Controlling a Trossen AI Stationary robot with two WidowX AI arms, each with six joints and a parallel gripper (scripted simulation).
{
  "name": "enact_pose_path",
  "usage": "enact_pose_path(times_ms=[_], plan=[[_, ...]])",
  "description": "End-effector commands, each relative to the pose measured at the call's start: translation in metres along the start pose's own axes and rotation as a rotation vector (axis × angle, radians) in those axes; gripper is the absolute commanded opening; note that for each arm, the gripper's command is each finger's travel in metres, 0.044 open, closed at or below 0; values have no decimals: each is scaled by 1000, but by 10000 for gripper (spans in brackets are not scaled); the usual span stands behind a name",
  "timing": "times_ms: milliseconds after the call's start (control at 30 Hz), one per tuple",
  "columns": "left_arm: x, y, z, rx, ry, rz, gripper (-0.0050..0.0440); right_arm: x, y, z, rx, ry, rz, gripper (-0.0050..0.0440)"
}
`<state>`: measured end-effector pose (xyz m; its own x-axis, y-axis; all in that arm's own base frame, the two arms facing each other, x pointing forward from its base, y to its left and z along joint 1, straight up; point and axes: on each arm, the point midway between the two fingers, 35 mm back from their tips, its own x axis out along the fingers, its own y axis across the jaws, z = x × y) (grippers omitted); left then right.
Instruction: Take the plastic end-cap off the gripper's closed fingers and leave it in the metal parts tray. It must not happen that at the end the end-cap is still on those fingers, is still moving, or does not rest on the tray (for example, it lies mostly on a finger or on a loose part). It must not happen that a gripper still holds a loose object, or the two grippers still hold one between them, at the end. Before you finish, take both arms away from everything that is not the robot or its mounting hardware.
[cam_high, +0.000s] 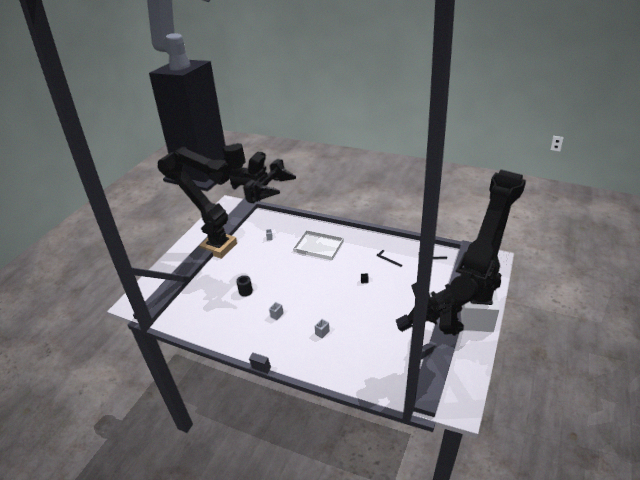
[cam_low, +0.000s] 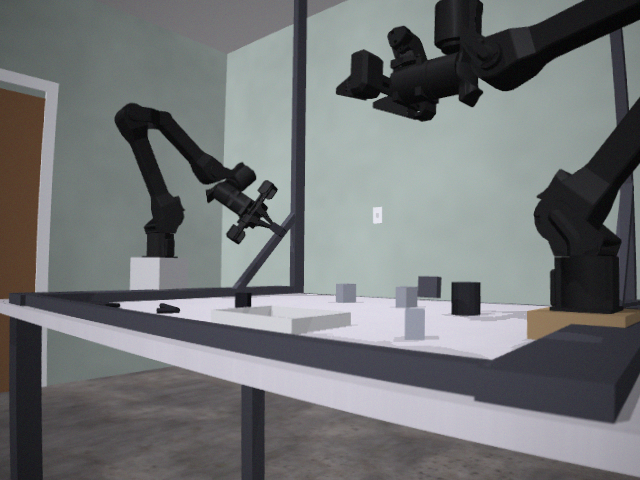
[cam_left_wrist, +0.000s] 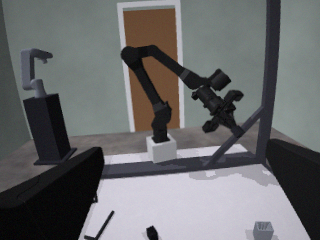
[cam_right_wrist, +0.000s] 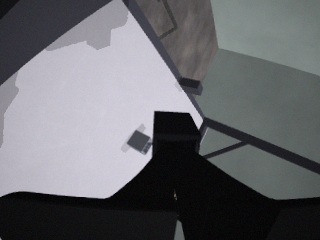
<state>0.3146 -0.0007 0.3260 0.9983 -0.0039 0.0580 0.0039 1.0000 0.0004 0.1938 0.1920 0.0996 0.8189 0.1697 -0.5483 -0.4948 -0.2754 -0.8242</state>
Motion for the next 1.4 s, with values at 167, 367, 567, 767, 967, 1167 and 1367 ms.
enact_pose_path(times_ms=[167, 367, 567, 767, 967, 1167, 1367], plan=[[-1, 0, 8, -5, -18, 0, 440, 22, -24, -18, 401, 58, 5, 0], [-1, 0, 8, -5, -18, 0, 440, 41, -41, -39, 721, 111, -8, 0], [-1, 0, 8, -5, -18, 0, 440, 59, -55, -64, 1037, 159, -39, 0], [-1, 0, 8, -5, -18, 0, 440, 70, -64, -83, 1246, 189, -70, 0], [-1, 0, 8, -5, -18, 0, 440, 86, -77, -115, 1557, 225, -134, 0], [-1, 0, 8, -5, -18, 0, 440, 100, -87, -152, 1862, 252, -217, 0], [-1, 0, 8, -5, -18, 0, 440, 107, -92, -178, 2062, 261, -284, 0]])
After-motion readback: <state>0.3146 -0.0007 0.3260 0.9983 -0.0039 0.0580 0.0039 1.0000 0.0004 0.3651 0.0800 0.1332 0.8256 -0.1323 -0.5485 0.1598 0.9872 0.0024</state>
